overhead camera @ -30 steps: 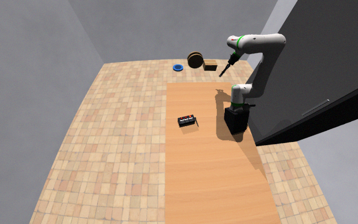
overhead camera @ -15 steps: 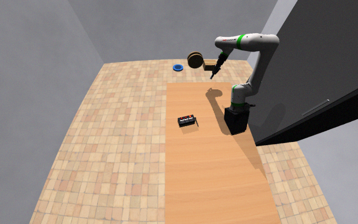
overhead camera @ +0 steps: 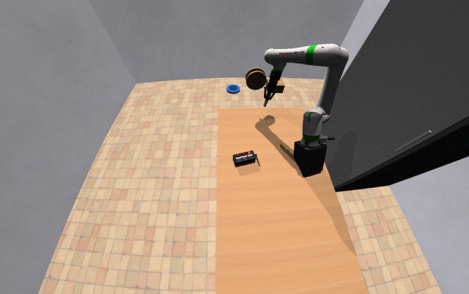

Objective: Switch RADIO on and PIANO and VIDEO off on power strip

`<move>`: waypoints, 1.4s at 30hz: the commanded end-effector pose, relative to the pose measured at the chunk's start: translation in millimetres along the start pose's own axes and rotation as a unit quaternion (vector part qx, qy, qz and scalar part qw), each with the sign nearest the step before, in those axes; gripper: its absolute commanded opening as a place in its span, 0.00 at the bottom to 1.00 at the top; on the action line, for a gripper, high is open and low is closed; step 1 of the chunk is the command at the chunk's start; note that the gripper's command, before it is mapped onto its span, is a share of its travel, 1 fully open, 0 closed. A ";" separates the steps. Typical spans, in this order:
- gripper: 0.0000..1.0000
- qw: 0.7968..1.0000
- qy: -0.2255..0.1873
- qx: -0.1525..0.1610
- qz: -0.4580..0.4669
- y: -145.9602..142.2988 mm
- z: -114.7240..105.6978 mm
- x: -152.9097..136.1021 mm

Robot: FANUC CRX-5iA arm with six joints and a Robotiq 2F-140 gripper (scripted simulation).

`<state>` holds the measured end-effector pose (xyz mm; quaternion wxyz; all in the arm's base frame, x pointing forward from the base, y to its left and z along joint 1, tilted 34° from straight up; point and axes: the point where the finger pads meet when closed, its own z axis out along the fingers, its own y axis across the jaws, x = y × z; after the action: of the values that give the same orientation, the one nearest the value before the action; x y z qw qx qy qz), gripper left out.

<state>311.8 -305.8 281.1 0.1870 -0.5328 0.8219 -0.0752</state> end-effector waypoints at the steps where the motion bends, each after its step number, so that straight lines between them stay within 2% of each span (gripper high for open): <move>1: 0.00 0.990 -0.005 -0.043 -0.132 -17.8 16.9 -33.7; 2: 0.00 0.987 -0.007 -0.046 -0.154 -25.3 25.8 -54.4; 4: 0.00 0.978 -0.009 -0.060 -0.199 -25.3 25.8 -54.4; 5: 0.00 0.973 -0.012 -0.064 -0.223 -31.8 34.4 -76.0; 7: 0.00 0.959 -0.015 -0.078 -0.271 -31.8 34.4 -76.0; 8: 0.00 0.952 -0.018 -0.082 -0.295 -37.4 42.9 -98.5; 10: 0.00 0.935 -0.021 -0.095 -0.341 -37.4 42.9 -98.5; 11: 0.00 0.924 -0.024 -0.099 -0.367 -41.9 51.1 -121.8; 12: 0.00 0.914 -0.026 -0.106 -0.391 -41.9 51.1 -121.8; 13: 0.00 0.903 -0.029 -0.109 -0.415 -45.3 58.9 -145.7; 15: 0.00 0.879 -0.033 -0.121 -0.459 -45.3 58.9 -145.7; 17: 0.00 0.879 -0.033 -0.121 -0.459 -45.3 58.9 -145.7; 18: 0.00 0.844 -0.039 -0.133 -0.518 -47.4 66.4 -170.2; 19: 0.00 0.827 -0.042 -0.137 -0.543 -48.3 73.5 -195.2; 21: 0.00 0.806 -0.045 -0.144 -0.573 -48.3 73.5 -195.2; 22: 0.00 0.785 -0.048 -0.148 -0.600 -47.9 80.1 -220.5; 23: 0.00 0.769 -0.050 -0.153 -0.619 -47.9 80.1 -220.5; 24: 0.00 0.752 -0.053 -0.155 -0.638 -46.2 86.2 -246.0; 26: 0.00 0.720 -0.056 -0.163 -0.672 -46.2 86.2 -246.0; 27: 0.00 0.699 -0.059 -0.165 -0.693 -43.2 91.8 -271.6; 28: 0.00 0.680 -0.061 -0.169 -0.710 -43.2 91.8 -271.6; 29: 0.00 0.661 -0.063 -0.171 -0.728 -38.9 96.8 -297.1; 31: 0.00 0.625 -0.067 -0.177 -0.758 -38.9 96.8 -297.1; 32: 0.00 0.602 -0.069 -0.179 -0.775 -33.3 101.3 -322.4; 34: 0.00 0.602 -0.069 -0.179 -0.775 -33.3 101.3 -322.4; 35: 0.00 0.539 -0.073 -0.188 -0.818 -27.2 107.8 -341.3; 36: 0.00 0.522 -0.074 -0.190 -0.828 -27.2 107.8 -341.3; 37: 0.00 0.504 -0.067 -0.199 -0.838 -24.1 124.1 -335.1; 39: 0.00 0.465 -0.067 -0.206 -0.859 -24.1 124.1 -335.1; 40: 0.00 0.435 -0.063 -0.215 -0.872 -21.2 139.2 -329.4; 41: 0.00 0.411 -0.061 -0.220 -0.883 -21.2 139.2 -329.4; 42: 0.00 0.405 -0.061 -0.222 -0.885 -21.2 139.2 -329.4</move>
<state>501.8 -5.9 254.2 -0.0252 -0.9985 -0.0478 0.0067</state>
